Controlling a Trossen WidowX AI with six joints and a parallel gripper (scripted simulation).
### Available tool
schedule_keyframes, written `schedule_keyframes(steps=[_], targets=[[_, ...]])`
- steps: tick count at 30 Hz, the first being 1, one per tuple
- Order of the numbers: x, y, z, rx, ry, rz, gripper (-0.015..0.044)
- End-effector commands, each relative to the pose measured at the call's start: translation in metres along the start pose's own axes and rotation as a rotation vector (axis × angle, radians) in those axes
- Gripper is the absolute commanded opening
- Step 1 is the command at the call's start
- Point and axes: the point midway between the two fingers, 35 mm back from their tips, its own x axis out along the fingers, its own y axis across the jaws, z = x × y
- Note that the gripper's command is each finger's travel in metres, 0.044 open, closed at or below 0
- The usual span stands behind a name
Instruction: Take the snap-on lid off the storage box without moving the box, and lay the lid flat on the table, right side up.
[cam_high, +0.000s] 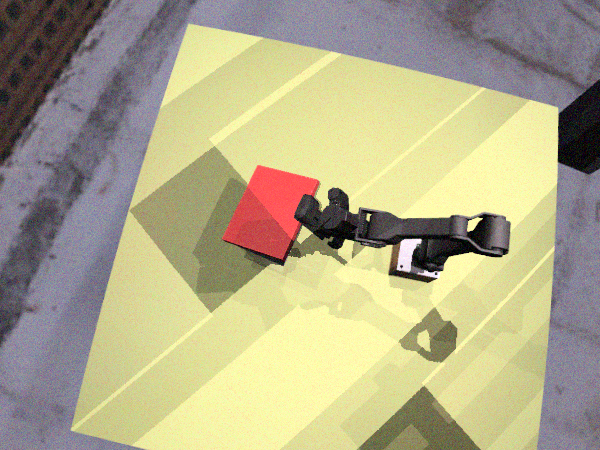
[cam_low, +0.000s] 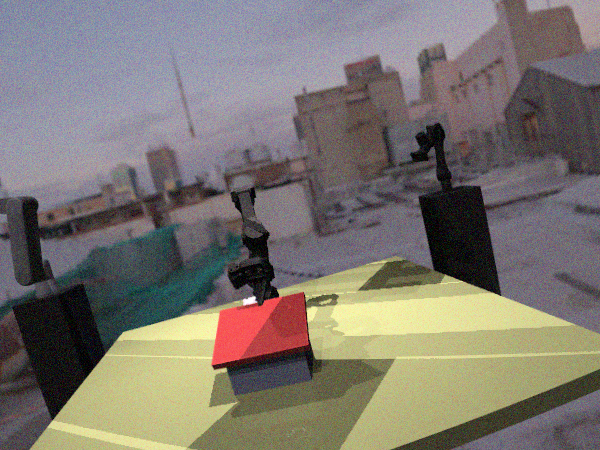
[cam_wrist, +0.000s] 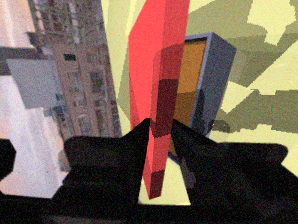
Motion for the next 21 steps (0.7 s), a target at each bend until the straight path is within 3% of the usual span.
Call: schedule_keyframes(steps=[1,21], targets=[[-0.003,0.012,-0.002,-0.001,0.009,0.019,0.0],[-0.01,0.041,-0.002,-0.001,0.009,0.02,0.0]])
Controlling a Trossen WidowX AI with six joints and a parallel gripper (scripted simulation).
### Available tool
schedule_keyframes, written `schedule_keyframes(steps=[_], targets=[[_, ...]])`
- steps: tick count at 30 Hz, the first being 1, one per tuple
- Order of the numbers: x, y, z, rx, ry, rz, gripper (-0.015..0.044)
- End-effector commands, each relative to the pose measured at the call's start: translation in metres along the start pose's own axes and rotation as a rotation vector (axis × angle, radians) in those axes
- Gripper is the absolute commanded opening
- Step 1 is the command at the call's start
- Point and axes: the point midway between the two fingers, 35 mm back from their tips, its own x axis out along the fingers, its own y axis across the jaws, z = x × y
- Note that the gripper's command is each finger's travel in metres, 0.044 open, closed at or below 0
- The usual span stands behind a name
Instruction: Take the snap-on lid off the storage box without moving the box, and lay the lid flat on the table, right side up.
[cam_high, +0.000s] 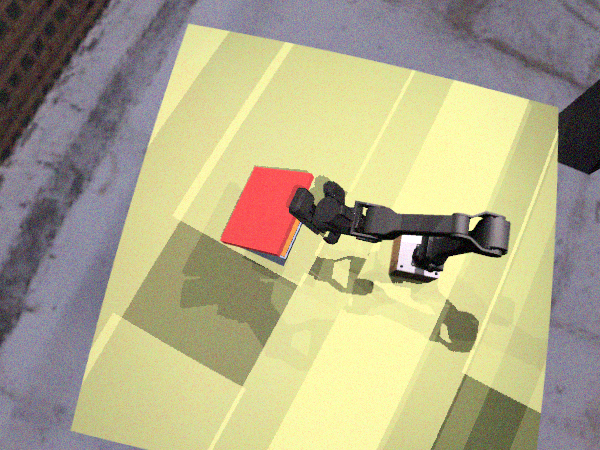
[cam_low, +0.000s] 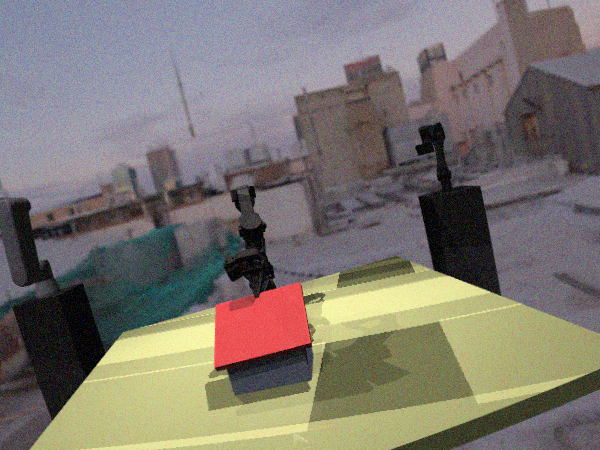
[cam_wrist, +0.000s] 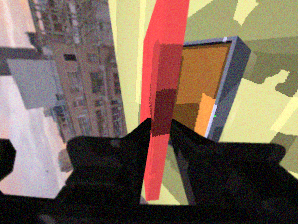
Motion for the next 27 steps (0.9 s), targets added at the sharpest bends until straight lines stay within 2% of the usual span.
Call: schedule_keyframes(steps=[1,27], targets=[[-0.003,0.011,-0.002,-0.002,0.009,0.017,0.0],[-0.019,0.042,-0.002,-0.002,0.009,0.018,0.0]])
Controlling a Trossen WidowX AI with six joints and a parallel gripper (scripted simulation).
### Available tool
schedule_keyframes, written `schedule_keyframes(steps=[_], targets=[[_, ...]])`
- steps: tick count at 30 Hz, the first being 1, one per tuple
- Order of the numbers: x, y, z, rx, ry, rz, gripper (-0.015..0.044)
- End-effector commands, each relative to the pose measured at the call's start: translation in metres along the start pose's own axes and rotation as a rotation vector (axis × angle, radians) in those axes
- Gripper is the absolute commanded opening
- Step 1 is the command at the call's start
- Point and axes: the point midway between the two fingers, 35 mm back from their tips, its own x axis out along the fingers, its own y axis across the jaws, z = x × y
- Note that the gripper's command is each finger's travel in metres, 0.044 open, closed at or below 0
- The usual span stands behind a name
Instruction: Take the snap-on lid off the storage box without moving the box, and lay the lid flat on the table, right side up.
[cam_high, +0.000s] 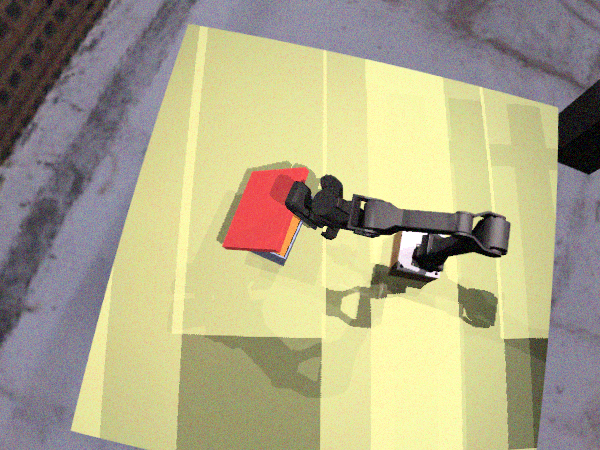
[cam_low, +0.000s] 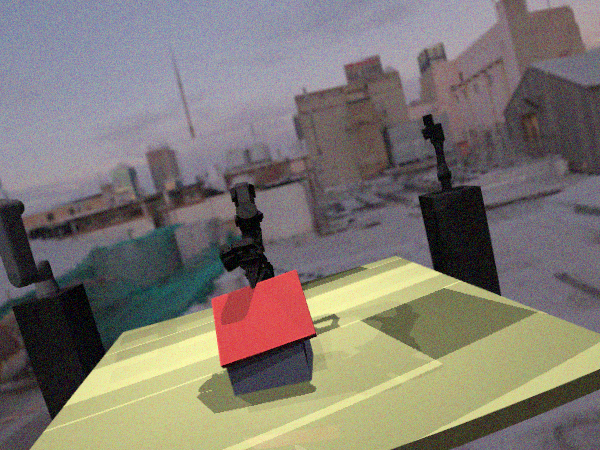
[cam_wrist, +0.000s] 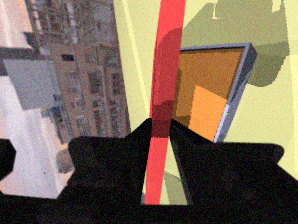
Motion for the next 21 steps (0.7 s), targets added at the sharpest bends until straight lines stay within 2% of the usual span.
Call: schedule_keyframes(steps=[1,21], targets=[[-0.008,0.013,-0.002,0.0,0.013,0.03,0.0],[-0.017,0.023,-0.002,0.0,0.013,0.03,0.0]])
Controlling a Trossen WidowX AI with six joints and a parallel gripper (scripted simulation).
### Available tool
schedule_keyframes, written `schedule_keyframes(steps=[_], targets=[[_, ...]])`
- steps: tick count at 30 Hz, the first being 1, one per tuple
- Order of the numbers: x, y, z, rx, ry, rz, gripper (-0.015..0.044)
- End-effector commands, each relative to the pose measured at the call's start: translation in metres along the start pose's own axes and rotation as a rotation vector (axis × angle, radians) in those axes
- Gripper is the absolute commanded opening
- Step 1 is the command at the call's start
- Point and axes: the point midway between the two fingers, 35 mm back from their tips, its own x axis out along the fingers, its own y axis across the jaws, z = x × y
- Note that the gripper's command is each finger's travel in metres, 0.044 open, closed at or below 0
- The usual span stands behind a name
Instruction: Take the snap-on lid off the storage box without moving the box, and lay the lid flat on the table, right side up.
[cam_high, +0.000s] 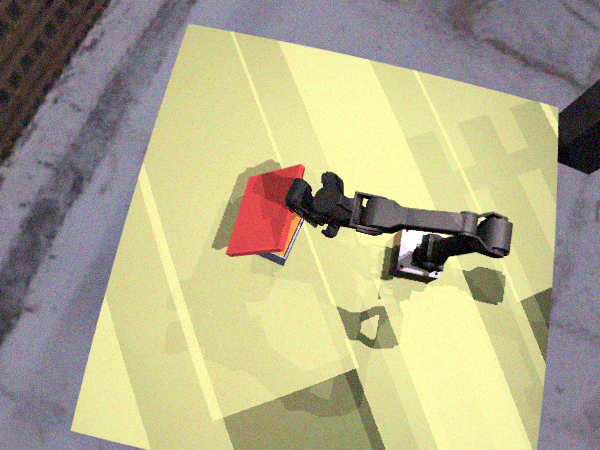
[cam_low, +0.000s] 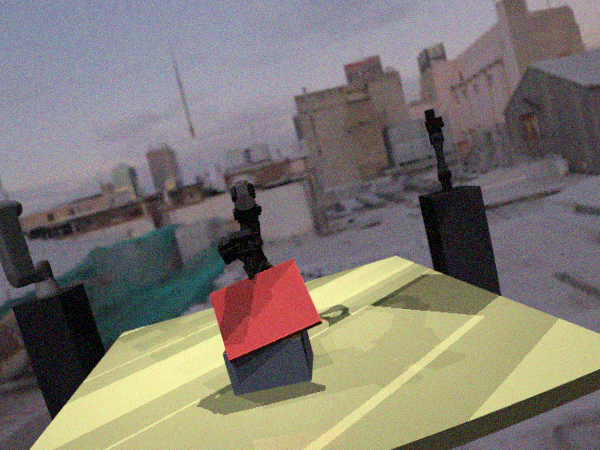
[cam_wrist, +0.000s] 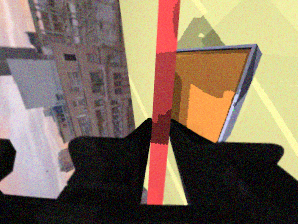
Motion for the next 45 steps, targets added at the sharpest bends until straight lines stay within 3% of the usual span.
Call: schedule_keyframes(steps=[1,45], targets=[[-0.002,0.004,-0.001,-0.001,0.008,0.017,0.0],[-0.004,-0.006,0.09,-0.007,0.002,0.016,0.0]])
